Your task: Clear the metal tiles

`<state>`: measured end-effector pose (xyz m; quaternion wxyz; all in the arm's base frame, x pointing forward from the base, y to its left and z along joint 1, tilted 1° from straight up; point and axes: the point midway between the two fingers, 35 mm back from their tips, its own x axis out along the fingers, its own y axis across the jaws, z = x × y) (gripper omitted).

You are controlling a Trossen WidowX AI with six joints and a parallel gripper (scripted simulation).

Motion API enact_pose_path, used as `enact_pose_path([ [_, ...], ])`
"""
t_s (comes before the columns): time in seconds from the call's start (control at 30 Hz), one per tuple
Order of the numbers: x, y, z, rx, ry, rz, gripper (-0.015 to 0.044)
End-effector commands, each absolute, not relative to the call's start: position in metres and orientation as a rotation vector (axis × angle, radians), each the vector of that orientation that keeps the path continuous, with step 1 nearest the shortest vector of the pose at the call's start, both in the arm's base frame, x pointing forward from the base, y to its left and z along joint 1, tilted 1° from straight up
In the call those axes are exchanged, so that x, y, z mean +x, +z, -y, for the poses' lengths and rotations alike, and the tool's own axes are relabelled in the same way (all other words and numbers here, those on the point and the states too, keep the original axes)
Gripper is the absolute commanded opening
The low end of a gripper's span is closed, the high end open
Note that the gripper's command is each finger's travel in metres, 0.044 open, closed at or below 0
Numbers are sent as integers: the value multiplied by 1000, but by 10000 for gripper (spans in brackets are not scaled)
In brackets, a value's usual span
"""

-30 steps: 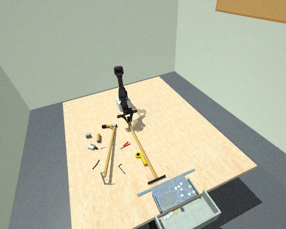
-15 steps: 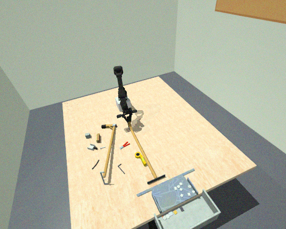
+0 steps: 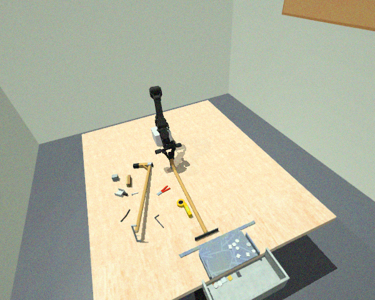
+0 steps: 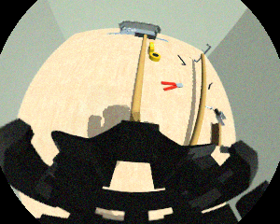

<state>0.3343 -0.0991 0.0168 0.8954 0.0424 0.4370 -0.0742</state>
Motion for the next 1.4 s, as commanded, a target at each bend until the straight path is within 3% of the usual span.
enact_pose_path([
  [0.0,336,17,92,87,-148,-904,0],
  [1.37,339,19,37,89,-143,-905,0],
])
